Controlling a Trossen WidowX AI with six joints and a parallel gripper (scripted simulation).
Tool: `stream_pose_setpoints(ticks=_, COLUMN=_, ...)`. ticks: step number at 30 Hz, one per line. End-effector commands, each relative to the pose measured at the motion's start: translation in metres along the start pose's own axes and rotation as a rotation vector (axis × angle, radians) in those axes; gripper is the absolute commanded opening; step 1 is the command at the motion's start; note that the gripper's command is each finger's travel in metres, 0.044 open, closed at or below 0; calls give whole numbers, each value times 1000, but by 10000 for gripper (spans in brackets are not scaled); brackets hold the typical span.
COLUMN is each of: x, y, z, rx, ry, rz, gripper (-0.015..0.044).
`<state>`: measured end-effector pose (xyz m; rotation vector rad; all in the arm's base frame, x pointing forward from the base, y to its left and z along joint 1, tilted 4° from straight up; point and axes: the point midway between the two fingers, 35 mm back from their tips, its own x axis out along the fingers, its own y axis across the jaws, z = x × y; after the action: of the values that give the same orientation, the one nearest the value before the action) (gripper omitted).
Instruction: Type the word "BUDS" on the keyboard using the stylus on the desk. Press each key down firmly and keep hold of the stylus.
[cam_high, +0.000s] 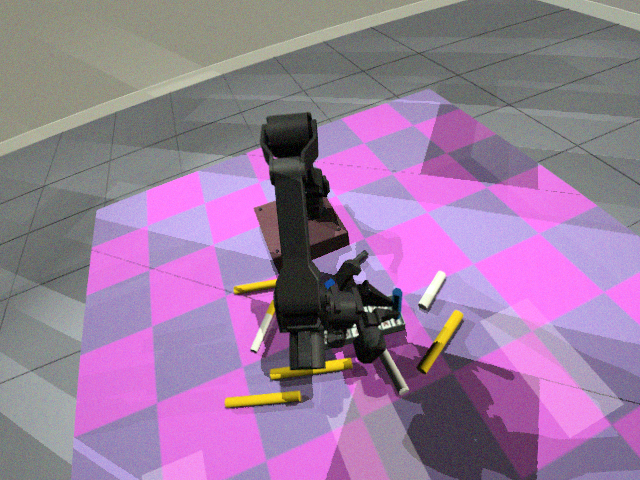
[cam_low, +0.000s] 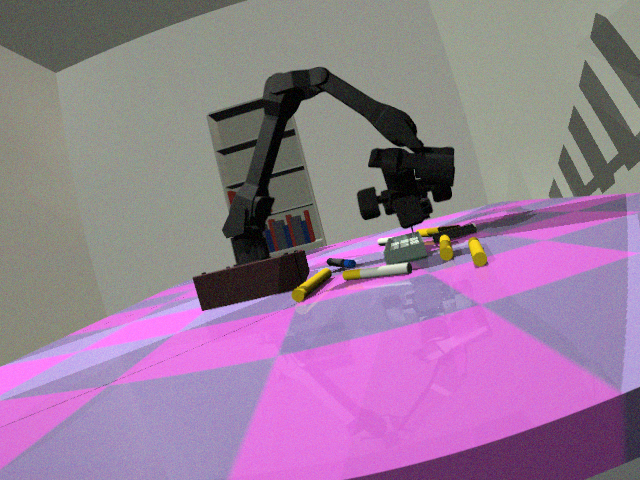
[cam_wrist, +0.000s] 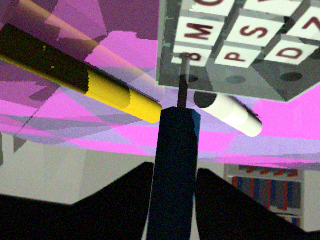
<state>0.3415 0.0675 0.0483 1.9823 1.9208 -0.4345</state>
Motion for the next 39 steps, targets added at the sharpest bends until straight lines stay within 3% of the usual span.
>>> stream_pose_setpoints(ticks=1, x=1, y=0, z=1, rx=4, ry=5, rz=2, gripper=81)
stream_pose_setpoints(ticks=16, x=2, y=0, z=3, rx=4, ry=5, rz=2, gripper=81)
stream_pose_setpoints(ticks=29, x=-15, y=0, z=-27, rx=7, ry=4, rz=2, gripper=84)
stream_pose_setpoints(ticks=39, x=-18, y=1, z=-25, rx=7, ry=2, rz=2, gripper=0)
